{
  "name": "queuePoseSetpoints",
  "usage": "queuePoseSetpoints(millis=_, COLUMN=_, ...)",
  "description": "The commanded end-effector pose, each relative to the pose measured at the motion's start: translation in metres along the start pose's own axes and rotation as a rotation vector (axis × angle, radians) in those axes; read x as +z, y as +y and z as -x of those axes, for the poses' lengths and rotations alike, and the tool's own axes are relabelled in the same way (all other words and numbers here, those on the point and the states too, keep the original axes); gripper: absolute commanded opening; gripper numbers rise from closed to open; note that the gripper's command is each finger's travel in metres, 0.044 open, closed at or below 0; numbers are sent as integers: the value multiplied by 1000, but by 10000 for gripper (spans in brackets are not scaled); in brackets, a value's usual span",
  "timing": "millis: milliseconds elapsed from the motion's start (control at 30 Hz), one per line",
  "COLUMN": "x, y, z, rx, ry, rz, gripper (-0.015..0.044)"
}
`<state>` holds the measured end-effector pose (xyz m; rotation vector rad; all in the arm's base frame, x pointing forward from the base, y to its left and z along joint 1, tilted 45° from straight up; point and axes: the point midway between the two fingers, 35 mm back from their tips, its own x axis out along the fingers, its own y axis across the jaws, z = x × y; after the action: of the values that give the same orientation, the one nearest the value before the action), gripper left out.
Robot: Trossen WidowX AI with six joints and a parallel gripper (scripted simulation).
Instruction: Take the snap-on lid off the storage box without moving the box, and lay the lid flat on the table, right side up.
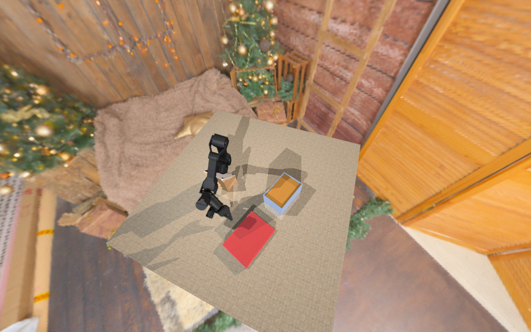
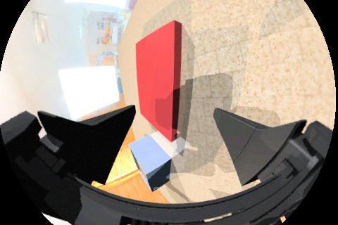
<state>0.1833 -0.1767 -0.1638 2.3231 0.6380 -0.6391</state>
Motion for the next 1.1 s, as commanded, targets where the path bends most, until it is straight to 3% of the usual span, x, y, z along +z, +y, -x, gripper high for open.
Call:
queuePoseSetpoints(millis=0, x=1, y=7, z=7, rx=7, ry=-2, rz=10, gripper=440)
queuePoseSetpoints(millis=1067, x=2, y=38, z=63, rx=6, ry=-4, rz=9, gripper=440)
